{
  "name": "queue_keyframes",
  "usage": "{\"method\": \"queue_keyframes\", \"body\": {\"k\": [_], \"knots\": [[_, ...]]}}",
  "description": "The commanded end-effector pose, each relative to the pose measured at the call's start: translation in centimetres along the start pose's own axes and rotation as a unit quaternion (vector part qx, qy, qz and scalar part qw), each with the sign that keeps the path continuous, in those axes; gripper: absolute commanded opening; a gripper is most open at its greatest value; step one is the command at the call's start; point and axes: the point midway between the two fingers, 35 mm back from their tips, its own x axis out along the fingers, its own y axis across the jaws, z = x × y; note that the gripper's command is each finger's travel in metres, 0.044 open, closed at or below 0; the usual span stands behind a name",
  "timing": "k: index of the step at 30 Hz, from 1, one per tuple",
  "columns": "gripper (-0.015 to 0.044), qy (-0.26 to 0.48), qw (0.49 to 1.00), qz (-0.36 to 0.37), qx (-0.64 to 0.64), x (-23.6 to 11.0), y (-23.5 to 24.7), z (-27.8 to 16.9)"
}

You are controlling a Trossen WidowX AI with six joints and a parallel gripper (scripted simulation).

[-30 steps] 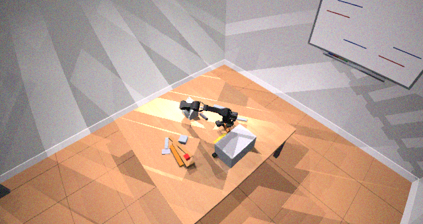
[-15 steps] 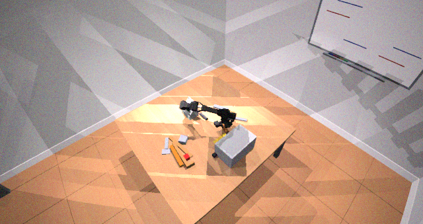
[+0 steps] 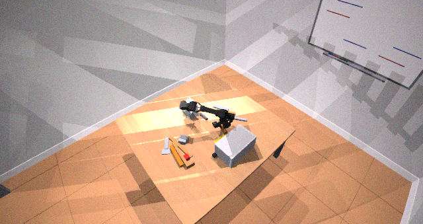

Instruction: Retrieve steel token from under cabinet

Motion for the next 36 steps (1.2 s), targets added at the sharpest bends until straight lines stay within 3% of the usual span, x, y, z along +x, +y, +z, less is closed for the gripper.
{"method": "queue_keyframes", "body": {"k": [1,36], "knots": [[0.0000,0.002,1.000,-0.002,0.004,0.1,-0.7,0.0],[0.0000,0.002,1.000,-0.002,0.003,0.1,-1.6,-2.1]]}}
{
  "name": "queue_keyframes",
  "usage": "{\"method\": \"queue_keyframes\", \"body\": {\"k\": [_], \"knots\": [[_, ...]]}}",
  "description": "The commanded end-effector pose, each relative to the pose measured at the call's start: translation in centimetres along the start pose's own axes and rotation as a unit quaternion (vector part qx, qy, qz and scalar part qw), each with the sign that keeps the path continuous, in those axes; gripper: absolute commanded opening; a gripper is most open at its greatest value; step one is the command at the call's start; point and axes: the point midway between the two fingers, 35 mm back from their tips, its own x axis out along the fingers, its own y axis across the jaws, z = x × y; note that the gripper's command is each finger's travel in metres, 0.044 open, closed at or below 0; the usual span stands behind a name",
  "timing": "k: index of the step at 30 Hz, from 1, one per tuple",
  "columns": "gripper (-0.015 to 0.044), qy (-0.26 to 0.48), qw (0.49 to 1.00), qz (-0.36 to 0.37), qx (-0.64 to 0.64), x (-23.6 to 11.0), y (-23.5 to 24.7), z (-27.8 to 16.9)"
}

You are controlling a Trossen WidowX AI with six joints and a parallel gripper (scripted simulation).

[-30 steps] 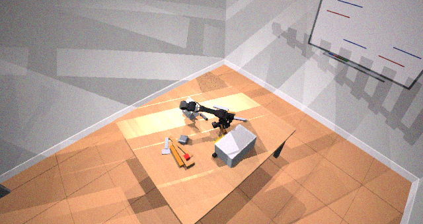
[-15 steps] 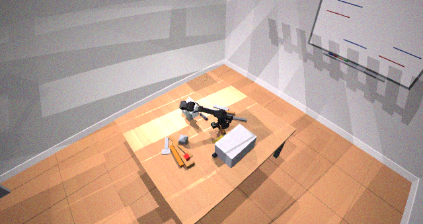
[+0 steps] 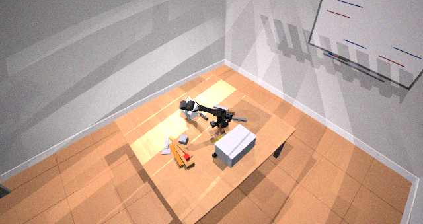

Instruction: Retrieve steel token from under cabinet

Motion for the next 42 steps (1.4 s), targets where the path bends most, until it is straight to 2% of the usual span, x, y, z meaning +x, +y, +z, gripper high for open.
{"method": "queue_keyframes", "body": {"k": [1,42], "knots": [[0.0000,0.001,1.000,-0.002,-0.002,0.1,-0.1,-0.8],[0.0000,0.003,1.000,-0.001,-0.003,0.0,0.6,-7.5]]}}
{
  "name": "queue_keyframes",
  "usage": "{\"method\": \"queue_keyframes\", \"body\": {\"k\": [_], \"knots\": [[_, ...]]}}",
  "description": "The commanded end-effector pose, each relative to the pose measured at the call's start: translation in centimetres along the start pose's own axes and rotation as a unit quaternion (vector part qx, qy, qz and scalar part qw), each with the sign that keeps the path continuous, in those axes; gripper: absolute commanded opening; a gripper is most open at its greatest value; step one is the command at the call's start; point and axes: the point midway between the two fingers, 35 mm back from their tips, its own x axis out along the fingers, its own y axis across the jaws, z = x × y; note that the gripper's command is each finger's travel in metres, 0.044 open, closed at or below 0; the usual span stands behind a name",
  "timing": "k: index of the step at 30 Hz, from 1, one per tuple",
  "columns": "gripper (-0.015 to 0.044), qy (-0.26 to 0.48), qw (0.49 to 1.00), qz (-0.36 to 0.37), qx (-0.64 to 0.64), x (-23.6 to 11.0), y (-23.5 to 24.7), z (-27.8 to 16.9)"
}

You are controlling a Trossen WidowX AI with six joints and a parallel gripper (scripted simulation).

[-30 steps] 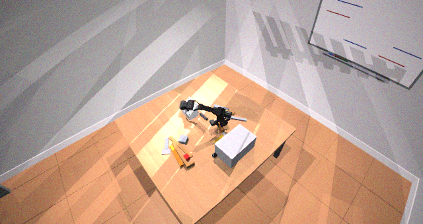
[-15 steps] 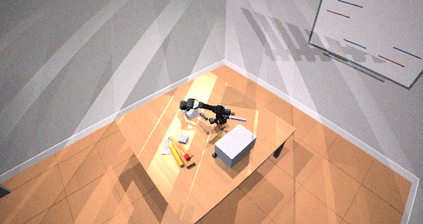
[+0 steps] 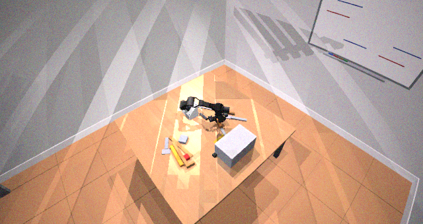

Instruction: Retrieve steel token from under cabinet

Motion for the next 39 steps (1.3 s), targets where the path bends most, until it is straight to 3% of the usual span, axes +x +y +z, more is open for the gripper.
{"method": "queue_keyframes", "body": {"k": [1,39], "knots": [[0.0000,0.002,1.000,-0.002,-0.002,0.1,-0.1,-1.0],[0.0000,0.003,1.000,0.001,-0.001,-0.3,0.6,-6.3]]}}
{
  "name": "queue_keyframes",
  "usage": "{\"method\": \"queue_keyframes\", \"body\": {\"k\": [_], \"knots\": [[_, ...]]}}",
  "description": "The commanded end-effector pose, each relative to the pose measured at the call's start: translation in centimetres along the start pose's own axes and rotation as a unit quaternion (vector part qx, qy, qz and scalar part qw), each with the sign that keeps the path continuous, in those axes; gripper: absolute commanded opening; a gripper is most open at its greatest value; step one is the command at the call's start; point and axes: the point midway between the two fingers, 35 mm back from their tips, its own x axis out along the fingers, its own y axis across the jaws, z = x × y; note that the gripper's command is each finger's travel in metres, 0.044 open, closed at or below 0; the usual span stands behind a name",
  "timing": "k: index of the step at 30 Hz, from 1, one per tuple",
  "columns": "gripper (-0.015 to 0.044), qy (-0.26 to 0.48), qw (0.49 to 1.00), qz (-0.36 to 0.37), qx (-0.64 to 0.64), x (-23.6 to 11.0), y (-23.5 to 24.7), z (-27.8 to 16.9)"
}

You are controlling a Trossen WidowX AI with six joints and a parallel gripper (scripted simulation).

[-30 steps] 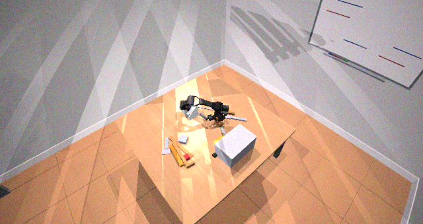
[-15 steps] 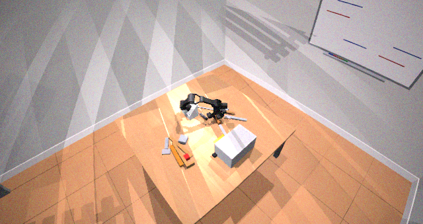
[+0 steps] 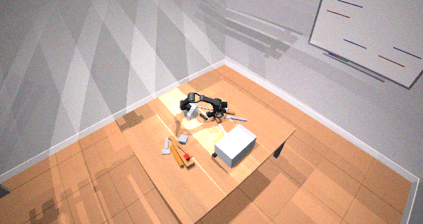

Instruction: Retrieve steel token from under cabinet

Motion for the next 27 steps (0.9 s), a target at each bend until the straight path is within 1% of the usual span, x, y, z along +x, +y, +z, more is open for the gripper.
{"method": "queue_keyframes", "body": {"k": [1,11,27], "knots": [[0.0000,-0.001,1.000,-0.002,-0.003,-0.02,-0.08,-0.69],[0.0000,0.000,1.000,-0.003,-0.009,-0.09,-0.09,-1.48],[0.0000,0.000,0.997,-0.003,-0.072,-0.10,-0.08,-1.51]]}}
